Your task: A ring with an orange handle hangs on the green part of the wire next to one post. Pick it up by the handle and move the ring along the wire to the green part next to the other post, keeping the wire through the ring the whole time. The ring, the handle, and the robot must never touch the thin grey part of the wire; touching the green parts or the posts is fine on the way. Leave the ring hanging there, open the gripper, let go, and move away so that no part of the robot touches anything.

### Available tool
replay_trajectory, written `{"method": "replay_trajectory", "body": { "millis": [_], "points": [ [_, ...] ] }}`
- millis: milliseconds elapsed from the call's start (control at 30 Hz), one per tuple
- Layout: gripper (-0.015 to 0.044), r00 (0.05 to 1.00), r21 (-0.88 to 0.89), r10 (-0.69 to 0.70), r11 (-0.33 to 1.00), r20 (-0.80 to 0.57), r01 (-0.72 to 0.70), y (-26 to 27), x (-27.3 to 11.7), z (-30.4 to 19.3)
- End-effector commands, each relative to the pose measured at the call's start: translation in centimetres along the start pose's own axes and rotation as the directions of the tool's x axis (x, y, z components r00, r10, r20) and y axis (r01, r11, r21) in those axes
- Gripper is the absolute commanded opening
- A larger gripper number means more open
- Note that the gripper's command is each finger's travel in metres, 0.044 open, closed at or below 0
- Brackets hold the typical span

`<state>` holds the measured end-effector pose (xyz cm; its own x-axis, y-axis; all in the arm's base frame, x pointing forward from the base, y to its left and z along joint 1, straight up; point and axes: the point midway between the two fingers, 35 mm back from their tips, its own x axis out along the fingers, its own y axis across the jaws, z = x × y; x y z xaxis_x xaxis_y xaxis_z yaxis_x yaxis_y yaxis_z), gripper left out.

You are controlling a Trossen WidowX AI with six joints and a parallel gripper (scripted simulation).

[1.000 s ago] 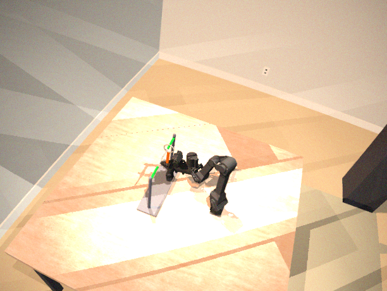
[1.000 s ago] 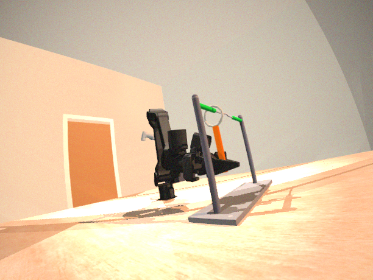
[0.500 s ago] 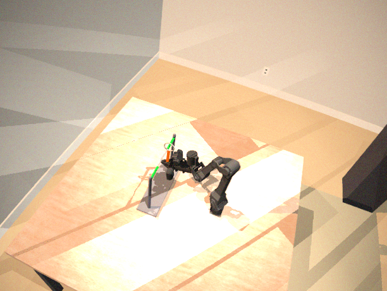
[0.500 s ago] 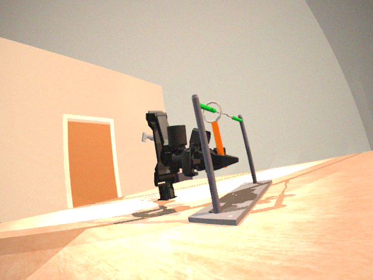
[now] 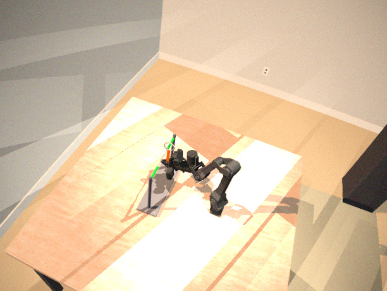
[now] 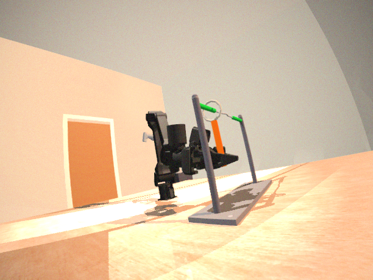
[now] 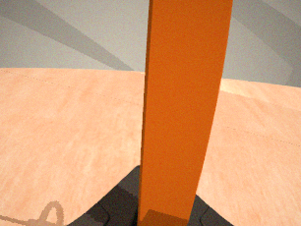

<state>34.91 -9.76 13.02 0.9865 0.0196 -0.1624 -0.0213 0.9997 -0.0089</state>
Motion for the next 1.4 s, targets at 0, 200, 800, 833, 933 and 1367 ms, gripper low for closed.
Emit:
{"method": "replay_trajectory", "body": {
  "millis": [0, 200, 800, 833, 933, 1367],
  "points": [
    [-0.0150, 1.000, -0.002, -0.004, 1.000, 0.006, 0.004, -0.1, 0.0, 0.2],
    [-0.0150, 1.000, -0.002, -0.004, 1.000, 0.006, 0.004, -0.1, 0.0, 0.2],
    [-0.0150, 1.000, -0.001, -0.004, 1.000, 0.004, 0.004, 0.5, 0.0, 0.2],
    [-0.0150, 1.000, -0.001, -0.003, 1.000, 0.003, 0.003, 0.6, 0.0, 0.3],
    [-0.0150, 1.000, -0.001, -0.003, 1.000, 0.002, 0.003, 0.9, 0.0, 0.3],
    [-0.0150, 1.000, 0.002, -0.003, 1.000, 0.000, 0.003, 2.2, 0.0, 0.3]
  ]
}}
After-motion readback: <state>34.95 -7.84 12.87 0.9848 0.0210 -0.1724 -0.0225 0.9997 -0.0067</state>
